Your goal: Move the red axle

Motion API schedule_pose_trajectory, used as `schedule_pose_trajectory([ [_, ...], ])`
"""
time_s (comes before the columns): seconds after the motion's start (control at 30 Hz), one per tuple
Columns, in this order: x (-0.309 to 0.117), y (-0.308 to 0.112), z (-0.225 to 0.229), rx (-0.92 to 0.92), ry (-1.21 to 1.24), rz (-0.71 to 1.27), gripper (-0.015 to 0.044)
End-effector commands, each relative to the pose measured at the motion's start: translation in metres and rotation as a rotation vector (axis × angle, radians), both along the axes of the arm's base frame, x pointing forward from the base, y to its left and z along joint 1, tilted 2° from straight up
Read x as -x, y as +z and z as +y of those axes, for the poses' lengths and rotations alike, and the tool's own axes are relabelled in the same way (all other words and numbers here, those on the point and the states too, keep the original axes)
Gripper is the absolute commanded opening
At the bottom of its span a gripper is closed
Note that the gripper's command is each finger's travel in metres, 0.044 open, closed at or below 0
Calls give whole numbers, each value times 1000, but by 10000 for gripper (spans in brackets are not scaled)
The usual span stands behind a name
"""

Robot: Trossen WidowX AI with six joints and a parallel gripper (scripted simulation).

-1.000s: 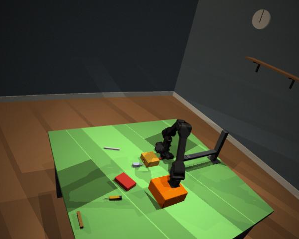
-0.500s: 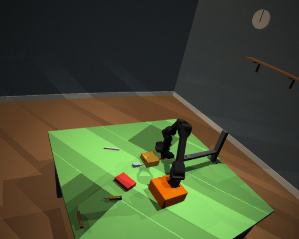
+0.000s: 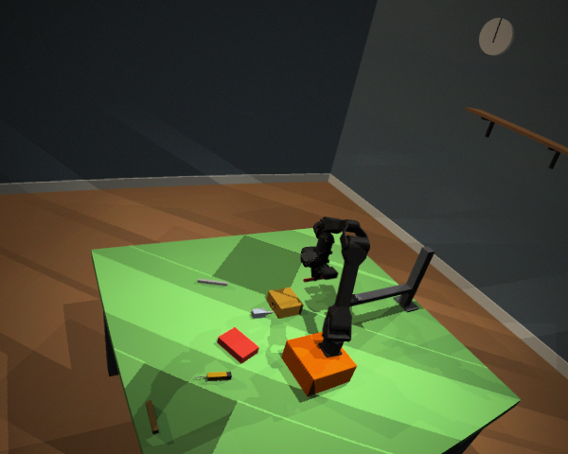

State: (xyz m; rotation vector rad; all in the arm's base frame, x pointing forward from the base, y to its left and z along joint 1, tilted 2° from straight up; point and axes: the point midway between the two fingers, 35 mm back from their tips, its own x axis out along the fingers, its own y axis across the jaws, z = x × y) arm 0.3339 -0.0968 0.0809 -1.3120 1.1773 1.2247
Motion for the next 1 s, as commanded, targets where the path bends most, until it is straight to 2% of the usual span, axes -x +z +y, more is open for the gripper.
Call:
schedule_pose_trajectory([
  [0.0,1,23,1,1,-1,-7,0],
  [0.3,11,27,-11,2,1,-6,0],
  [0.97,99,28,-86,9,-3,2,0],
])
